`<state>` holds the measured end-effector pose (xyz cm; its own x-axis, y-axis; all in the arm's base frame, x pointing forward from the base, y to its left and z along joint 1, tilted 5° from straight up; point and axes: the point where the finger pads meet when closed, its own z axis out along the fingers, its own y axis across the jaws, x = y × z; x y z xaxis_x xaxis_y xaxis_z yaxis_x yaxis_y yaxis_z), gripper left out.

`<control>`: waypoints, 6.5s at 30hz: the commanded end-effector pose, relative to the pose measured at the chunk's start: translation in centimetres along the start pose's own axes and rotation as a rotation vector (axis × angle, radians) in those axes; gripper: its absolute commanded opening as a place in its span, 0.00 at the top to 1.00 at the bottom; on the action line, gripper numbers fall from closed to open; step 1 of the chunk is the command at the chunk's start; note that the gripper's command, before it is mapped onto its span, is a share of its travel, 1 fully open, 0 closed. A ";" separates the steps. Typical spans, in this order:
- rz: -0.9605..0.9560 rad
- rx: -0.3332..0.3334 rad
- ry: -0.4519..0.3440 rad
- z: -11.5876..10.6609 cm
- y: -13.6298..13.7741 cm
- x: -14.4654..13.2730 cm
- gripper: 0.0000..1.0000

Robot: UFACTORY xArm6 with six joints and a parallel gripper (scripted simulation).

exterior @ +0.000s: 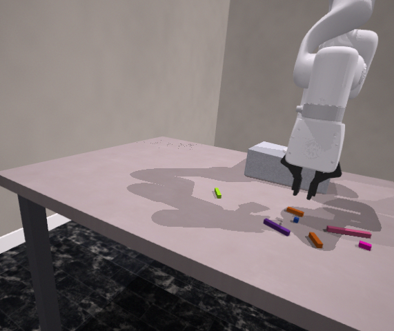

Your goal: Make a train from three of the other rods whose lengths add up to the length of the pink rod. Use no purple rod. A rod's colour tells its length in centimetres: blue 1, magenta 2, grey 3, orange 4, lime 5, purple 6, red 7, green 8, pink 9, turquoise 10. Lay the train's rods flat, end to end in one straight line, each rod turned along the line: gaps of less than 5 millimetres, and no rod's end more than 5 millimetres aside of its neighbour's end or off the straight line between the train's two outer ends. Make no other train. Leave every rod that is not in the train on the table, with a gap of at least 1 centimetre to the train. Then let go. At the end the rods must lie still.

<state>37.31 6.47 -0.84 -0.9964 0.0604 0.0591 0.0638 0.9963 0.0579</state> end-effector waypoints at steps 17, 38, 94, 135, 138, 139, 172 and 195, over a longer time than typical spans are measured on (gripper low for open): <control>-0.001 -0.002 -0.003 0.4 0.0 -0.1 0.76; -0.001 -0.002 -0.003 3.0 0.0 -0.1 0.76; -0.001 -0.002 -0.003 5.1 0.0 -0.1 0.76; -0.001 -0.002 -0.003 5.1 0.0 -0.3 0.76; -0.001 -0.002 -0.003 5.1 0.0 -0.3 0.76; -0.001 -0.002 -0.003 5.1 0.0 -0.3 0.76; -0.001 -0.002 -0.003 5.9 0.0 -0.3 0.76; -0.001 -0.002 -0.003 6.5 0.0 -0.3 0.76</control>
<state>37.11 6.85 -7.44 -0.9965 0.0600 0.0589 0.0634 0.9963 0.0588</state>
